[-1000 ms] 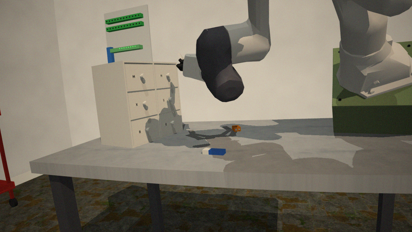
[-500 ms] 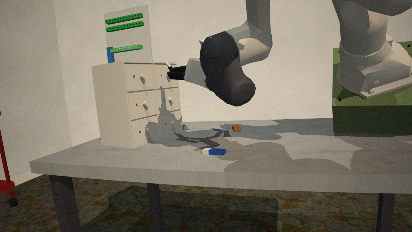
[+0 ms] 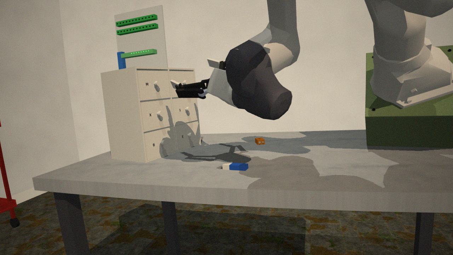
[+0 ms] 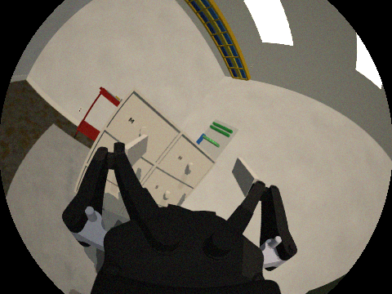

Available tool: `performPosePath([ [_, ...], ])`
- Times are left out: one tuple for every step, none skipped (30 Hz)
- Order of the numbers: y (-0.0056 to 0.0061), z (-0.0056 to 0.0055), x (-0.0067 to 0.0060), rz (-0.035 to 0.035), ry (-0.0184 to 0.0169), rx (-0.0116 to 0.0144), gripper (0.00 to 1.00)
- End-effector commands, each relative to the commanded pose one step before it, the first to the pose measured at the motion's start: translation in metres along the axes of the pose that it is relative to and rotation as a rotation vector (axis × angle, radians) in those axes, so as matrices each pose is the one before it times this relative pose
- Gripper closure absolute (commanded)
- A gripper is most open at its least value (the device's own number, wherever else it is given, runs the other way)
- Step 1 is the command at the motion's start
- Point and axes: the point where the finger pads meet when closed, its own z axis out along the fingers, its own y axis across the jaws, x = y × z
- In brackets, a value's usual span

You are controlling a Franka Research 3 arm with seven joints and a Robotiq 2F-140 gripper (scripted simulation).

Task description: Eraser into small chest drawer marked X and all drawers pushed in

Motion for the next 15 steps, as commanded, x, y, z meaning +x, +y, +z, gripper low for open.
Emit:
performPosePath([
  [-0.01331,-0.003,-0.00393,0.14914,0.00385,0.0623,0.0],
  [0.0,0.0,0.0,0.0,0.0,0.0,0.0],
  [0.0,0.0,0.0,0.0,0.0,0.0,0.0],
  [0.0,0.0,0.0,0.0,0.0,0.0,0.0],
  [-0.01788,-0.0064,-0.00841,0.05803,-0.02038,0.0628,0.0],
  [0.0,0.0,0.0,0.0,0.0,0.0,0.0],
  [0.0,0.0,0.0,0.0,0.0,0.0,0.0],
  [0.0,0.0,0.0,0.0,0.0,0.0,0.0],
  [-0.01604,-0.00574,-0.00881,0.05356,-0.02246,0.05564,0.0],
  [0.0,0.0,0.0,0.0,0.0,0.0,0.0],
  [0.0,0.0,0.0,0.0,0.0,0.0,0.0],
  [0.0,0.0,0.0,0.0,0.0,0.0,0.0],
  [-0.01417,-0.00508,-0.00885,0.04877,-0.02322,0.04861,0.0],
  [0.0,0.0,0.0,0.0,0.0,0.0,0.0],
  [0.0,0.0,0.0,0.0,0.0,0.0,0.0],
])
